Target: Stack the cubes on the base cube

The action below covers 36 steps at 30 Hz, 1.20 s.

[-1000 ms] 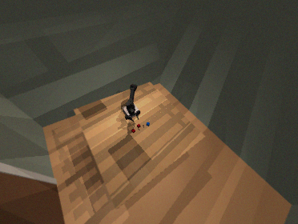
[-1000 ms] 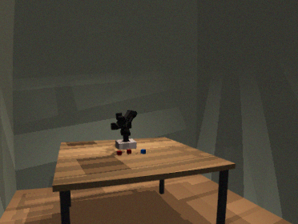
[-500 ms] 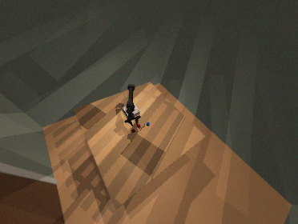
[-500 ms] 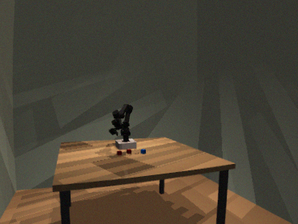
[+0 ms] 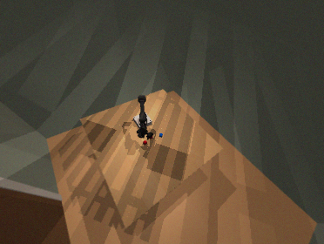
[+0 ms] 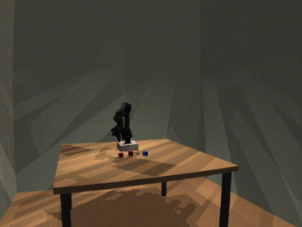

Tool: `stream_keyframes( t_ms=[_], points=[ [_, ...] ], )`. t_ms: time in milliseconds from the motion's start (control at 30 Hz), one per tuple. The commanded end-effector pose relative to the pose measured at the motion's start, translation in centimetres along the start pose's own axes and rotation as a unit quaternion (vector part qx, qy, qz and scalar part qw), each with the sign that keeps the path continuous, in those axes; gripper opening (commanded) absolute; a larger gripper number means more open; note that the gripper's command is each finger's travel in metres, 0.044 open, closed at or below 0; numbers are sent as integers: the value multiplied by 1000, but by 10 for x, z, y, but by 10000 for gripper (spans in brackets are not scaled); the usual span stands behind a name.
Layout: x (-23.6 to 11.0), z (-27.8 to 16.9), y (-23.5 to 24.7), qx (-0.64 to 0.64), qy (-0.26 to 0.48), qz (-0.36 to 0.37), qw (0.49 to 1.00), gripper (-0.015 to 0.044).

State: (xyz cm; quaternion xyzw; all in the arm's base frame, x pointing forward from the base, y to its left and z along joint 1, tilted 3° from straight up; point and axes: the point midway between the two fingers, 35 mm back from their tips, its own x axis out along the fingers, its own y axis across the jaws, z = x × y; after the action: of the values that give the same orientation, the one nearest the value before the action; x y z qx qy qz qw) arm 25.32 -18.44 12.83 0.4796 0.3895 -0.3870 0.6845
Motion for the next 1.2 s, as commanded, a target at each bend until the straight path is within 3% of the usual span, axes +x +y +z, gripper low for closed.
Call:
stream_keyframes(
  t_ms=[0,233,433,667,1167],
  points=[
    [3,-2,-4,41,32,-69,996,265],
    [5,-7,-11,86,67,-173,979,265],
    [10,-8,-12,86,67,-173,979,265],
    [62,-17,-31,86,67,-173,979,265],
    [79,-20,-37,86,67,-173,979,265]
  ],
)
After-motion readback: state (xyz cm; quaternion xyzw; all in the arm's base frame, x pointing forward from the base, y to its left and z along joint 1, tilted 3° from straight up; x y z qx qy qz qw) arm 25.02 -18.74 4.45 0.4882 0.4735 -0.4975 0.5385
